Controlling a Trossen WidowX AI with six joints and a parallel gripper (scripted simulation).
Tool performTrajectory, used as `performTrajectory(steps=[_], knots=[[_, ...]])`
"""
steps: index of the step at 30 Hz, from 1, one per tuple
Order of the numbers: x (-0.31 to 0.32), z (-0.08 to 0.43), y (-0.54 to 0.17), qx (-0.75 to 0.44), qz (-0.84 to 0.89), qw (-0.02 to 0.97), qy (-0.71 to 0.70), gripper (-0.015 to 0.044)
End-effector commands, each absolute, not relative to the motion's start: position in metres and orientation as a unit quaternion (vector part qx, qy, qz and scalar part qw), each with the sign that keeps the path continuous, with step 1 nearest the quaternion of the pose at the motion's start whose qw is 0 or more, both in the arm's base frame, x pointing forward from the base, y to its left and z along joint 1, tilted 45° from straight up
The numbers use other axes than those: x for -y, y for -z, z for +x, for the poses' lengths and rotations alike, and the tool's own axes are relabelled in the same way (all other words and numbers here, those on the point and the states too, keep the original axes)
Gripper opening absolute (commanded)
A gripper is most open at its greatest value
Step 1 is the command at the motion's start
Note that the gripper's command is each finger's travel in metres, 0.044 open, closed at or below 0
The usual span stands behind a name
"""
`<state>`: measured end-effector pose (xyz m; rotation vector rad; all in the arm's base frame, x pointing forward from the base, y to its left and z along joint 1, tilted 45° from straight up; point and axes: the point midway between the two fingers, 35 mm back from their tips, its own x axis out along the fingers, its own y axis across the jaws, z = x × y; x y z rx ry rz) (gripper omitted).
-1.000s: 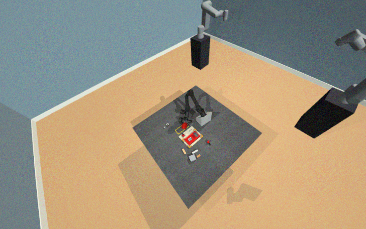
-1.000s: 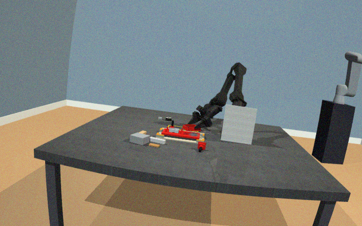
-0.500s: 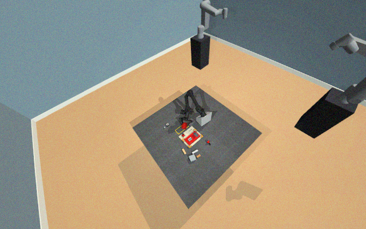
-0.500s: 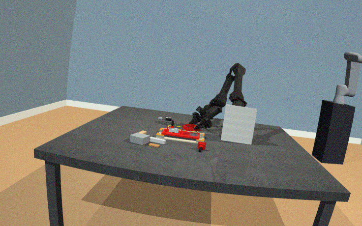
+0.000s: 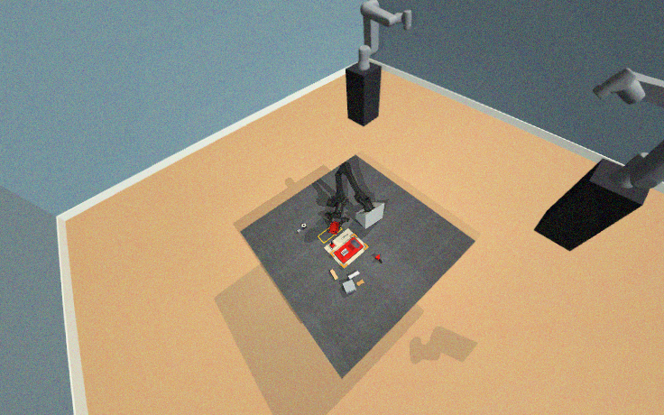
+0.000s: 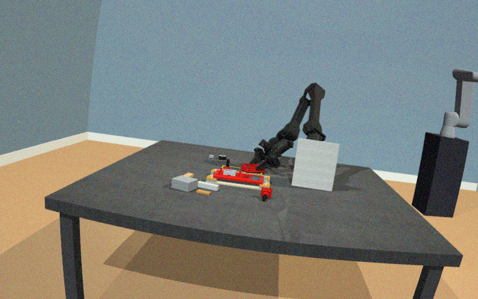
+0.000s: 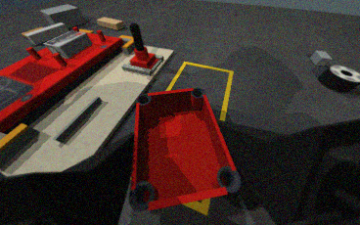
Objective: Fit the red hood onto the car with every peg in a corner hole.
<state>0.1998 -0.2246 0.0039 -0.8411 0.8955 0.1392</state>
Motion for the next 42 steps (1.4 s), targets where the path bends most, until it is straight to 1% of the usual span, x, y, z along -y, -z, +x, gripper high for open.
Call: performTrajectory(steps=[1,4,5,19,25,42], knots=[[0.22,0.202,-0.012,-0.42,-0.395,0.814,-0.063,0.0091],[0.213,0.204,-0.019,-0.421,-0.395,0.814,-0.063,0.0012],[0.211,0.205,-0.022,-0.421,-0.395,0.814,-0.063,0.0],[0.179,0.21,-0.052,-0.419,-0.395,0.815,-0.062,0.0],[0.179,0.211,-0.052,-0.42,-0.379,0.823,-0.054,0.0],[0.18,0.212,-0.052,-0.419,-0.148,0.894,0.059,0.0]])
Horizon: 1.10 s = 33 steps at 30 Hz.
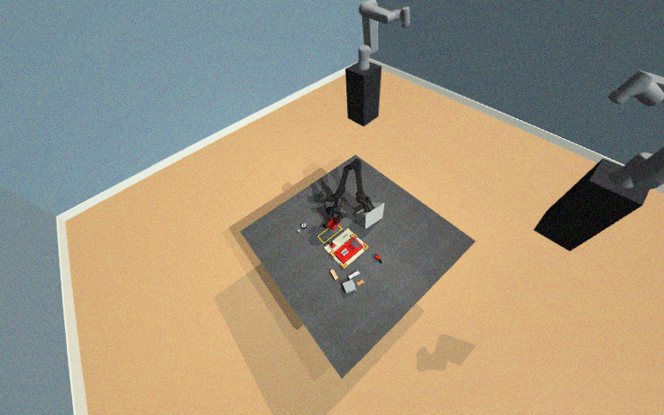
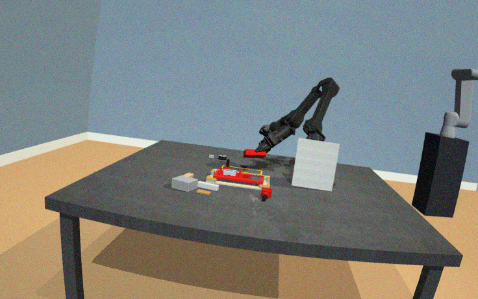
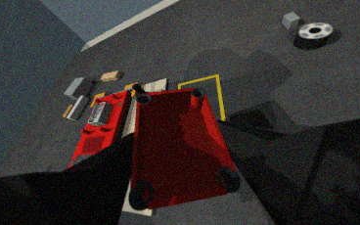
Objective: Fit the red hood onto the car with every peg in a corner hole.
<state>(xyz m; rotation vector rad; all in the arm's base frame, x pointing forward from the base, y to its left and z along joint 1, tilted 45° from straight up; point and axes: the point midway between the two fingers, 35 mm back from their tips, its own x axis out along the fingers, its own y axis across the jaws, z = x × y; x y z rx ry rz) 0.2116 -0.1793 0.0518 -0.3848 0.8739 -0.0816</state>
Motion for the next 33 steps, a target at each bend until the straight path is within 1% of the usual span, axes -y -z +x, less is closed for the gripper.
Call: performTrajectory(steps=[1,17,33], knots=[[0.1803,0.2116,-0.0518,-0.418,-0.133,0.896,0.066,0.0],[0.1805,0.2117,-0.0517,-0.385,0.112,0.899,0.176,0.0],[0.1806,0.2117,-0.0517,-0.324,0.35,0.836,0.273,0.0]])
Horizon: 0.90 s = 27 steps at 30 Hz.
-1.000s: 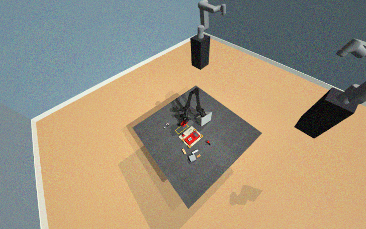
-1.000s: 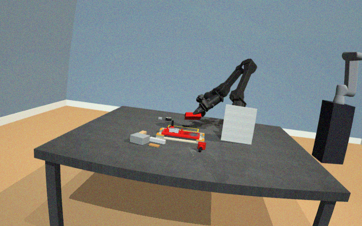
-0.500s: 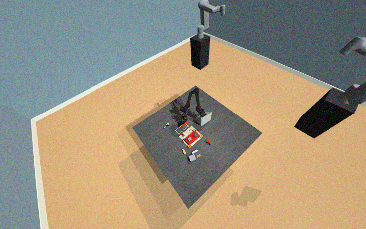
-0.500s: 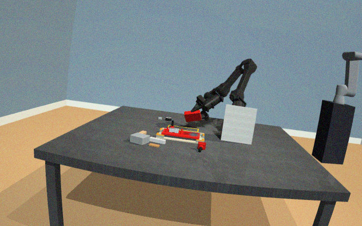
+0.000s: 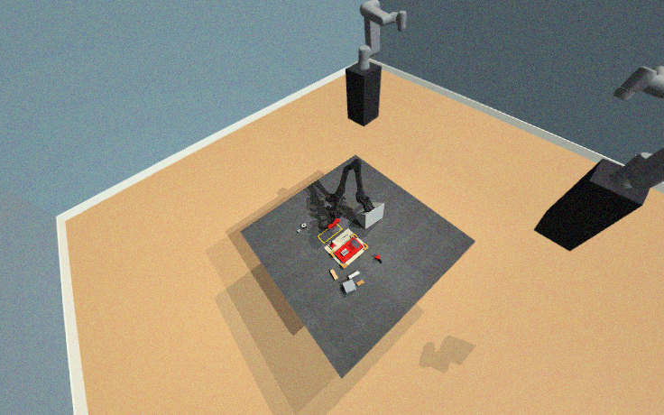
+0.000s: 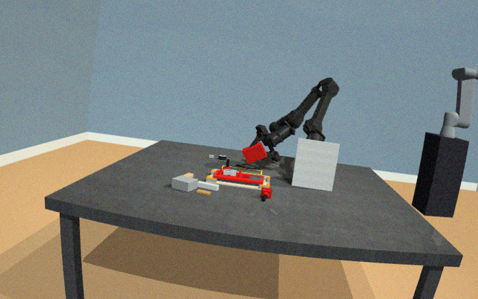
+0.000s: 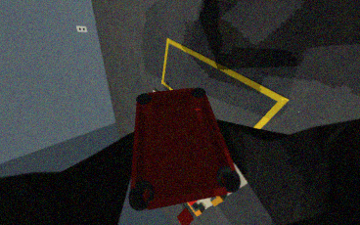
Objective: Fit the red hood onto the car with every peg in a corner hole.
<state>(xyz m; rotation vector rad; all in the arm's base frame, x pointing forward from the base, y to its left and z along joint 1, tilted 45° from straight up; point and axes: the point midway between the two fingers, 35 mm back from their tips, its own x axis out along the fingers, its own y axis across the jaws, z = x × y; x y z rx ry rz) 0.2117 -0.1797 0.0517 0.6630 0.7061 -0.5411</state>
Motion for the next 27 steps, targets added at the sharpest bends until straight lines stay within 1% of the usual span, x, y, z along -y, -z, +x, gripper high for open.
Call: performTrajectory(steps=[1,11,16,27], knots=[[0.1806,0.2117,-0.0517,-0.319,0.364,0.83,0.278,0.0],[0.1806,0.2117,-0.0517,-0.267,0.499,0.756,0.328,0.0],[0.1808,0.2115,-0.0515,-0.255,0.527,0.737,0.338,0.0],[0.1852,0.209,-0.048,-0.193,0.645,0.636,0.377,0.0]])
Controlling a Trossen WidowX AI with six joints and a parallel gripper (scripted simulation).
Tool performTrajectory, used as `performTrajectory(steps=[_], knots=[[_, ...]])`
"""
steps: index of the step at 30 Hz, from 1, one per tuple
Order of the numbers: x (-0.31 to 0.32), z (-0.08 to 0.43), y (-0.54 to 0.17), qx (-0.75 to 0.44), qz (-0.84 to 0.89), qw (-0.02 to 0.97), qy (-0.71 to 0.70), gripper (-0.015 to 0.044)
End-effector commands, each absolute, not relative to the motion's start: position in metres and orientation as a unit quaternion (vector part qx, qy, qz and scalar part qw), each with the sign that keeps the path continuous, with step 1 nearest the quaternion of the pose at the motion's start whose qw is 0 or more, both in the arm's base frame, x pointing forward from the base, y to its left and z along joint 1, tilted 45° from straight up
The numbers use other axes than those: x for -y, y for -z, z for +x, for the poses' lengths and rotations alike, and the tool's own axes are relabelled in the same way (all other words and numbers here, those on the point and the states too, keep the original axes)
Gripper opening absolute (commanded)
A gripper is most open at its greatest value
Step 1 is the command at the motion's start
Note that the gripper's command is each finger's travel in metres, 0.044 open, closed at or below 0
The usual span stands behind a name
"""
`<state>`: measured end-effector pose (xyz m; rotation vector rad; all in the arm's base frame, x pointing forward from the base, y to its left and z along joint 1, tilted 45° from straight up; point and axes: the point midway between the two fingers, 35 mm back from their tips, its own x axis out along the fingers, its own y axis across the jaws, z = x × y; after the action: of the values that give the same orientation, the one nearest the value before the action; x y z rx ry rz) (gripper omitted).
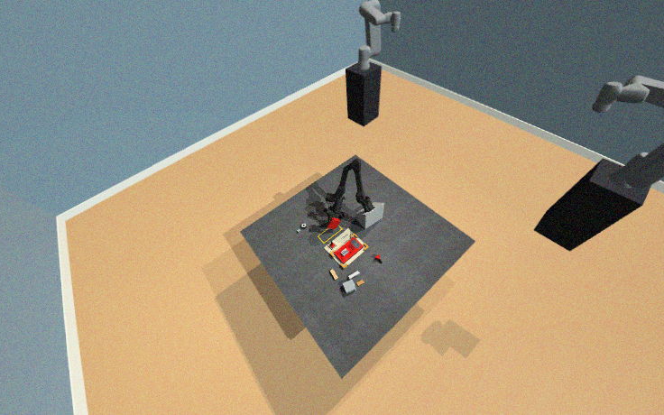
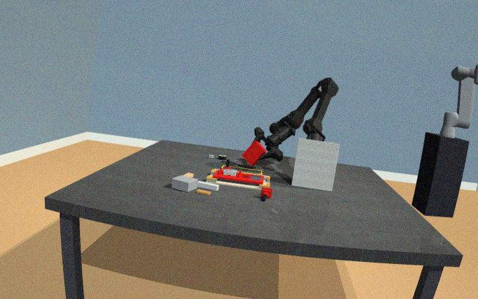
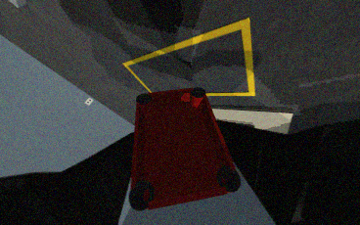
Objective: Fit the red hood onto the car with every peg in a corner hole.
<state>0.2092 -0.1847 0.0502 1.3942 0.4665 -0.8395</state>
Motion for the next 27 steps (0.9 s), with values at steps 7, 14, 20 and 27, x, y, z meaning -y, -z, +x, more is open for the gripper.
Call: performTrajectory(steps=[7,14,20,27], knots=[[0.192,0.205,-0.043,-0.148,0.715,0.556,0.397,0.0],[0.204,0.198,-0.034,-0.097,0.78,0.46,0.413,0.0],[0.218,0.189,-0.023,-0.067,0.811,0.403,0.419,0.0],[0.225,0.183,-0.018,-0.063,0.814,0.395,0.42,0.0]])
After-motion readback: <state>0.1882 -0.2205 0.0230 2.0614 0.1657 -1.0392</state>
